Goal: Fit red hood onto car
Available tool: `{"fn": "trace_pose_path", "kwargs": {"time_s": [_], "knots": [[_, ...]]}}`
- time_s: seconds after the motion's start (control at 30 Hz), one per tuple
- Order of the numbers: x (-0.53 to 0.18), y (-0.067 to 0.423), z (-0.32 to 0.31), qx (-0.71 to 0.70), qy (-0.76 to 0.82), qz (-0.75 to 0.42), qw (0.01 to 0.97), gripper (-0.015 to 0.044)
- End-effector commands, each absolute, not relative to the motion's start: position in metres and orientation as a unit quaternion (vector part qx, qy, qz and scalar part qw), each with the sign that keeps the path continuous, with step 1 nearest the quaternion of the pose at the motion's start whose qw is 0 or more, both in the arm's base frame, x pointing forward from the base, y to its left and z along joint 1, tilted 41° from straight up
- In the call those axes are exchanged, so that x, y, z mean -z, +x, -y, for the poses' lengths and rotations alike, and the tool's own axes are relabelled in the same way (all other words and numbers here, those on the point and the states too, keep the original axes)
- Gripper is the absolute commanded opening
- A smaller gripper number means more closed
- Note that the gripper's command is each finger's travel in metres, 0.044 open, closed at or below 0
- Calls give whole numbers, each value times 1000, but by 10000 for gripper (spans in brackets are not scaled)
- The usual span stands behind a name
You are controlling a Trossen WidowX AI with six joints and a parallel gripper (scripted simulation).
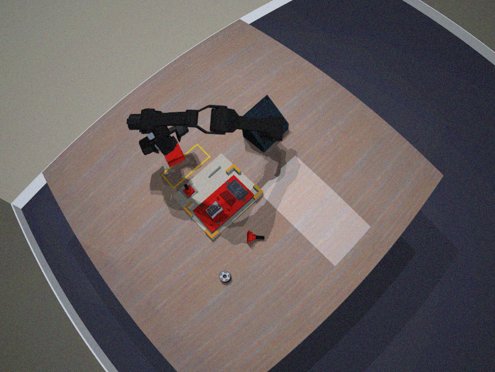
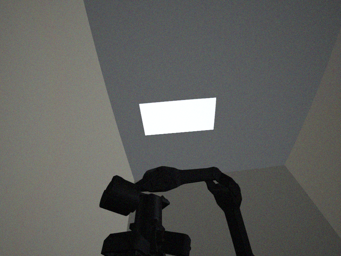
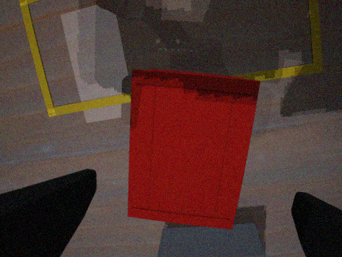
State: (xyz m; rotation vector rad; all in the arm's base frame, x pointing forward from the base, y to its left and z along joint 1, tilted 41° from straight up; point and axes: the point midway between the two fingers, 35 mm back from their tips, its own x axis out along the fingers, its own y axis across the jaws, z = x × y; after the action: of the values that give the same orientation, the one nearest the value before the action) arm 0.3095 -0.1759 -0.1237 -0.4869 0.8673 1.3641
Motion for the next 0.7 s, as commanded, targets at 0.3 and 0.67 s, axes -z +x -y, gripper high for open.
{"fn": "trace_pose_path", "kwargs": {"time_s": [0.3, 0.67], "knots": [[133, 307, 168, -604, -210, -384, 665, 440], [140, 306, 162, -605, -210, -384, 665, 440]]}}
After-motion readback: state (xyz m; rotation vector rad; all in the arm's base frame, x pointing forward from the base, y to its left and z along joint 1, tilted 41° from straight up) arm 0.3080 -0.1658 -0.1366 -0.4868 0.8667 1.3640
